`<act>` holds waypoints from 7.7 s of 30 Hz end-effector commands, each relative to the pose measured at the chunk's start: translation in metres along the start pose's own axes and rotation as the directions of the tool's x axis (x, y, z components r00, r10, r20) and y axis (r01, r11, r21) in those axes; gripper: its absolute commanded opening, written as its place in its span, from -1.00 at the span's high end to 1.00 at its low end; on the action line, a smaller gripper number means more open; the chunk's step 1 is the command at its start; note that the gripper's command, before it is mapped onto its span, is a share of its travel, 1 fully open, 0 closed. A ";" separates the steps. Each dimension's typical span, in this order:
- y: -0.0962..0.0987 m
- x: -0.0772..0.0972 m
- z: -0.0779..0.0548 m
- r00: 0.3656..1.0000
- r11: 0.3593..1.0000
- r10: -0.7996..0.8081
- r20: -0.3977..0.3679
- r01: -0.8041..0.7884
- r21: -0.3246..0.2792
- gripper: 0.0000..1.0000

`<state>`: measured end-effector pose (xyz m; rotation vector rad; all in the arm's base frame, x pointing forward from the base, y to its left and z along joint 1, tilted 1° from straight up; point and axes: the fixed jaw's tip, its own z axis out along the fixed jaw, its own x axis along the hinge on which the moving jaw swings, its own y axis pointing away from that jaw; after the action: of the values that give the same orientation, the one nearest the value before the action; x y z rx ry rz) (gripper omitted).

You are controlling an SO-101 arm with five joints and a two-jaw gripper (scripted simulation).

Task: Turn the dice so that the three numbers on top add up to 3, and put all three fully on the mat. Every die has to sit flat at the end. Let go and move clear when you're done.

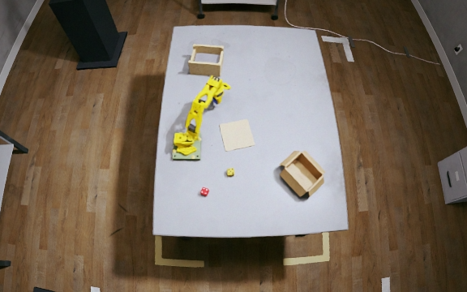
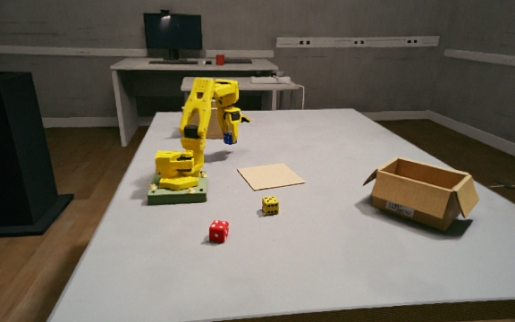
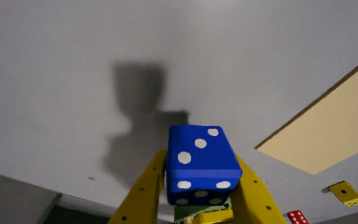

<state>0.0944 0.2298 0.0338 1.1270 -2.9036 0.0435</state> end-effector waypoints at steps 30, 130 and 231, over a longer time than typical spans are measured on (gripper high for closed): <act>0.002 0.001 -0.007 0.948 0.948 -0.318 0.028 0.319 -0.003 1.00; -0.021 0.011 0.003 -0.358 -0.358 -0.934 0.003 0.933 0.032 1.00; -0.024 0.009 0.027 -0.363 -0.362 -0.932 0.002 0.930 0.062 1.00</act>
<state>0.1041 0.2087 0.0141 3.1004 -0.7298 0.0186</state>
